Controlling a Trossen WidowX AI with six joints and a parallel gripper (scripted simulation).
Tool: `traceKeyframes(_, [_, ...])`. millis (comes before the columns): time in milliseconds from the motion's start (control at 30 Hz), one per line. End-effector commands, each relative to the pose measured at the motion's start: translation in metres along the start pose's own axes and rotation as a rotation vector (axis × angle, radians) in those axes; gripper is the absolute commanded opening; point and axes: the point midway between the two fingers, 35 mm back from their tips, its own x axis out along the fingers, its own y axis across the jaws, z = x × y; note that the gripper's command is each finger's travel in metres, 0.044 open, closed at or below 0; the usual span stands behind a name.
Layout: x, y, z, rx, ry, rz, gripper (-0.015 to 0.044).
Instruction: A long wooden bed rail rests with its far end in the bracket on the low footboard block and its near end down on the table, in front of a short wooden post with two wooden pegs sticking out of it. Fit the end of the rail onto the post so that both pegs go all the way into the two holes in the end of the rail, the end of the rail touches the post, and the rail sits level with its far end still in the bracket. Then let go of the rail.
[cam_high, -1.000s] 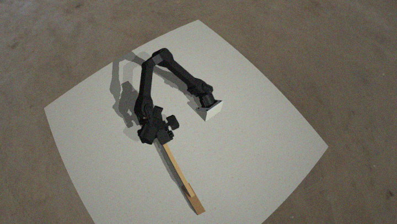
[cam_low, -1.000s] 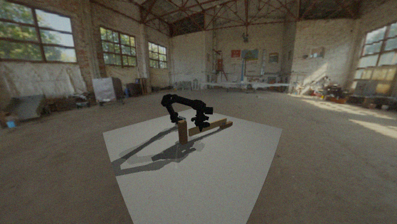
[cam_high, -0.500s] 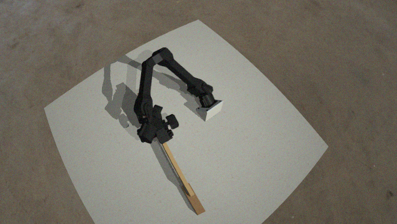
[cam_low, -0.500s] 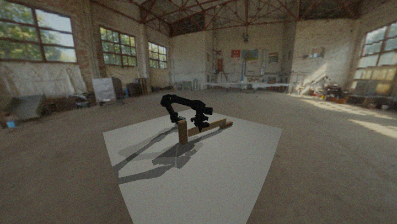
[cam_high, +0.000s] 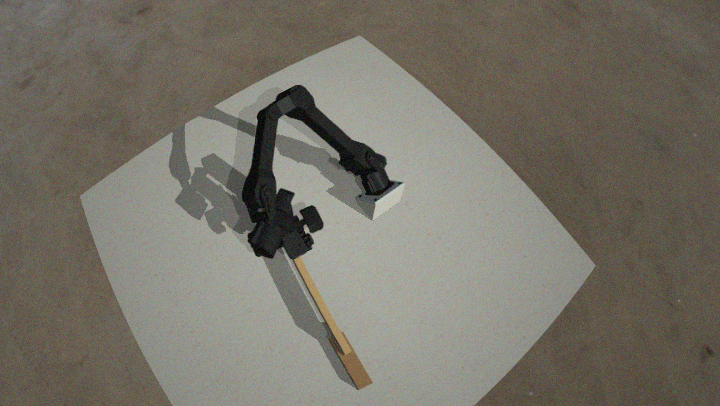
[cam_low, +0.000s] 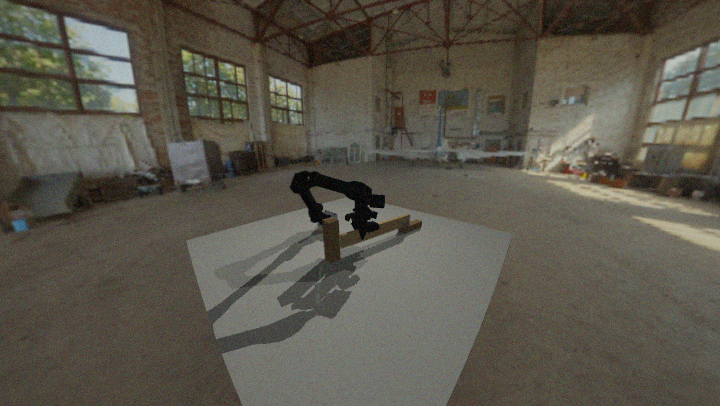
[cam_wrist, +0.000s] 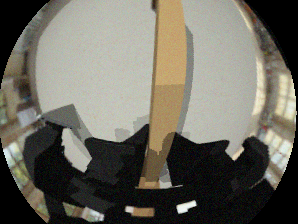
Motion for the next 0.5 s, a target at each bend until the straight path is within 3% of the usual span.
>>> traceKeyframes(0, [-0.0028,-0.0005,-0.0024,-0.002,-0.004,-0.006,0.0000])
traceKeyframes(467, [-0.0026,-0.0004,-0.0065,-0.002,-0.004,-0.006,0.0000])
